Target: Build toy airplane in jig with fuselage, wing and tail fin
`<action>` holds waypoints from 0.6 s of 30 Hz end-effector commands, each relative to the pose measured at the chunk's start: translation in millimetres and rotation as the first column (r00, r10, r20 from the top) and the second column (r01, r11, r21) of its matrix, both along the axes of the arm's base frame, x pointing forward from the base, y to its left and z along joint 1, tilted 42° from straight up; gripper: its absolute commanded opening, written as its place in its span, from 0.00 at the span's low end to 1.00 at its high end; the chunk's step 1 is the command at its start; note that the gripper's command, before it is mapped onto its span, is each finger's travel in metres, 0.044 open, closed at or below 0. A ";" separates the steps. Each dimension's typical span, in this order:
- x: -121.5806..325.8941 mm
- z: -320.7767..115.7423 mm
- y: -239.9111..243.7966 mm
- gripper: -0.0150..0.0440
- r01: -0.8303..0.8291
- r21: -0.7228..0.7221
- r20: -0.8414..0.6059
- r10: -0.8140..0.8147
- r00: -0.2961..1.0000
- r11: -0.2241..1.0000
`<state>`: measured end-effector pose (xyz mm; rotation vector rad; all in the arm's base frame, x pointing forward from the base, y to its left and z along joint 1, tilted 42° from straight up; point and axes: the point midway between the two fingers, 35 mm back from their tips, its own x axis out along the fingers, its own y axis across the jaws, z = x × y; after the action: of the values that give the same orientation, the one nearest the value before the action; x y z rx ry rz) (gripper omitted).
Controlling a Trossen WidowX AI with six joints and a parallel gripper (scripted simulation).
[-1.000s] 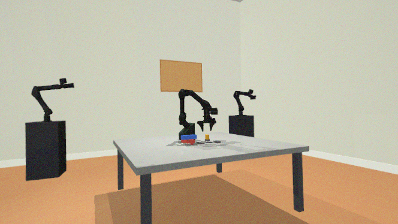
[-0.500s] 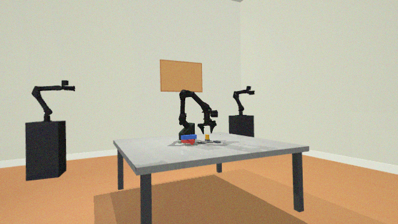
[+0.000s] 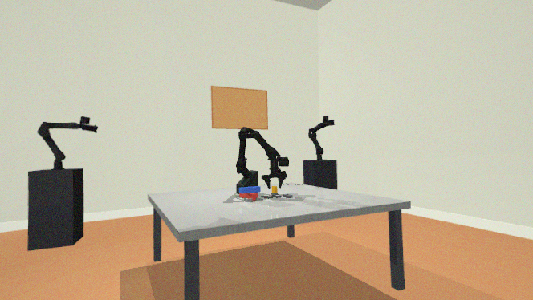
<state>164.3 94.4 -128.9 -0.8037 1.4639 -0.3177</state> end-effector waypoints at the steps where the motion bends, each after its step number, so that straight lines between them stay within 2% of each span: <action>1: 0.6 -4.8 -5.9 1.00 -0.006 -0.007 -0.001 0.006 1.000 1.000; 10: 1.3 -13.0 -14.2 1.00 -0.007 -0.009 -0.001 0.007 1.000 1.000; 18: 1.3 -13.0 -14.2 0.64 -0.007 -0.009 -0.001 0.007 1.000 1.000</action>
<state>164.9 80.9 -141.8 -0.8081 1.4655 -0.3206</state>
